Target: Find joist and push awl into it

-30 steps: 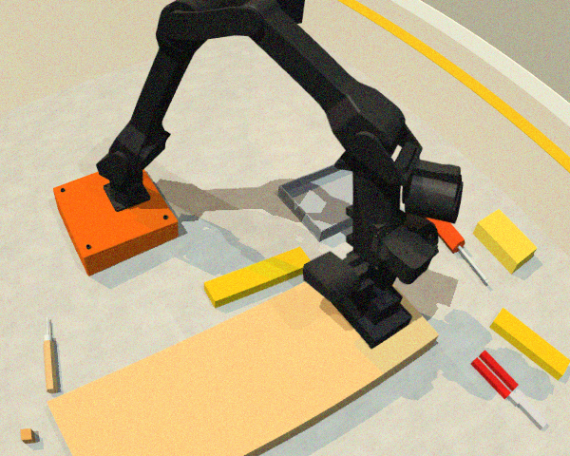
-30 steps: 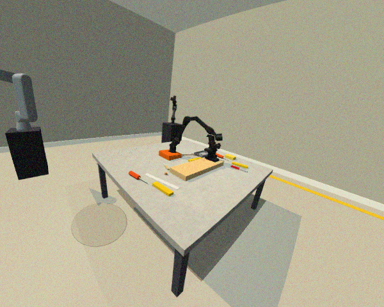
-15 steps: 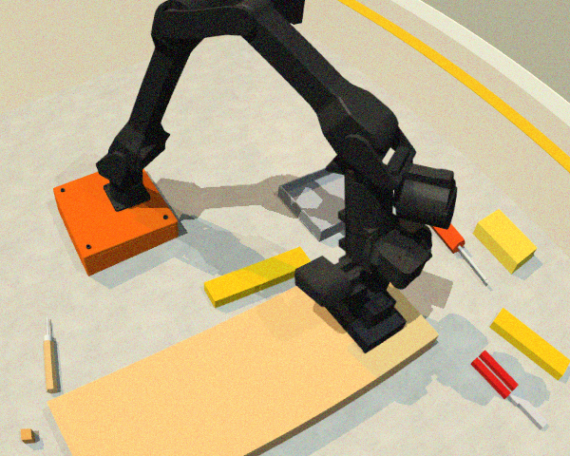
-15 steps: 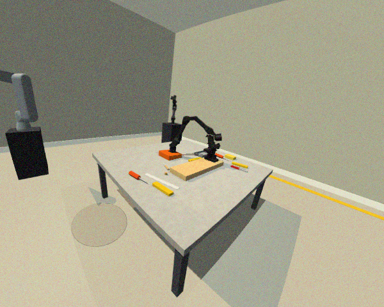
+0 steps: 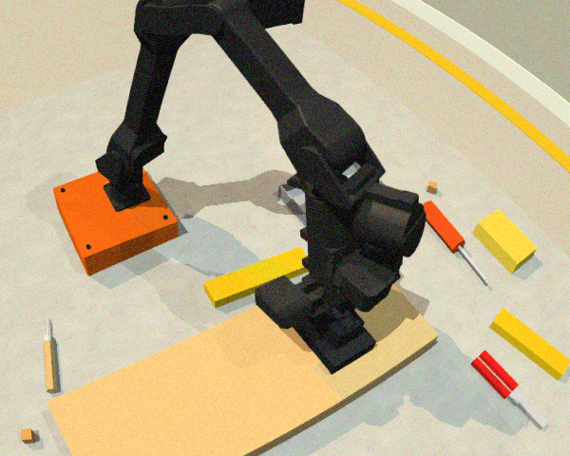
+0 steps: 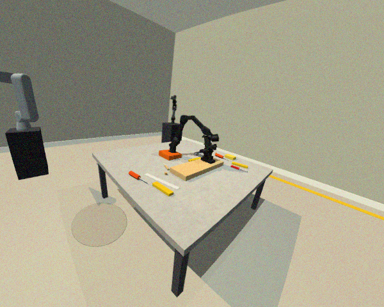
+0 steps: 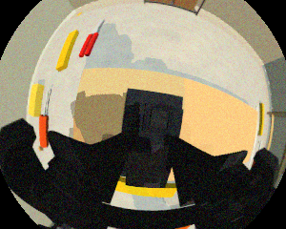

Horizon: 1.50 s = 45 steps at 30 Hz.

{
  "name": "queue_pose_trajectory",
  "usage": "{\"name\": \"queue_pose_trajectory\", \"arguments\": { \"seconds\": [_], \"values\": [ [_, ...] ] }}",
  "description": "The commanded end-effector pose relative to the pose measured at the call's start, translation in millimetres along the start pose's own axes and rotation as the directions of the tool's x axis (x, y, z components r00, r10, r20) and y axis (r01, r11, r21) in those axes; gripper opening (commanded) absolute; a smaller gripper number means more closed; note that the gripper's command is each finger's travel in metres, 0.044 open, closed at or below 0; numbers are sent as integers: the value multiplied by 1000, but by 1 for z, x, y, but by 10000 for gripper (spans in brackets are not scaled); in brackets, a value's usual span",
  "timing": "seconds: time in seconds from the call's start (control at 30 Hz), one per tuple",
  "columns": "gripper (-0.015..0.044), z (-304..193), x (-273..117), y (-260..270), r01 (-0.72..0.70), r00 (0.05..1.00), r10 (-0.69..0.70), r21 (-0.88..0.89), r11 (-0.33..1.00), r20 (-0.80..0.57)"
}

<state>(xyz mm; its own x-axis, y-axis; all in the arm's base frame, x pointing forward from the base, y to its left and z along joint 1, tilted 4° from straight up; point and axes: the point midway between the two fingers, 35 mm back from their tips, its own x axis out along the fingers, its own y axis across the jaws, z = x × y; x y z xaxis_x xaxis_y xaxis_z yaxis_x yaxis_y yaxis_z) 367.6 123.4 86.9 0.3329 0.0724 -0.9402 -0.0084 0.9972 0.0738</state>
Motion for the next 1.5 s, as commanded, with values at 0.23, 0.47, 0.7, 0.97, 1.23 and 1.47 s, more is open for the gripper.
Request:
{"name": "queue_pose_trajectory", "arguments": {
  "seconds": [0.23,0.47,0.7,0.97,1.23,1.47],
  "values": [
    [0,-2,1,-44,5,1000,-5,-2,1000,-2],
    [0,-2,0,-70,8,1000,-8,-3,1000,-2],
    [0,-2,0,-97,10,1000,-10,-4,1000,-2],
    [0,-2,0,-127,13,1000,-13,-5,1000,-2],
    [0,-2,-1,-156,16,1000,-16,-5,1000,-2],
    [0,-2,-1,-183,18,1000,-18,-6,1000,-2]
  ]
}}
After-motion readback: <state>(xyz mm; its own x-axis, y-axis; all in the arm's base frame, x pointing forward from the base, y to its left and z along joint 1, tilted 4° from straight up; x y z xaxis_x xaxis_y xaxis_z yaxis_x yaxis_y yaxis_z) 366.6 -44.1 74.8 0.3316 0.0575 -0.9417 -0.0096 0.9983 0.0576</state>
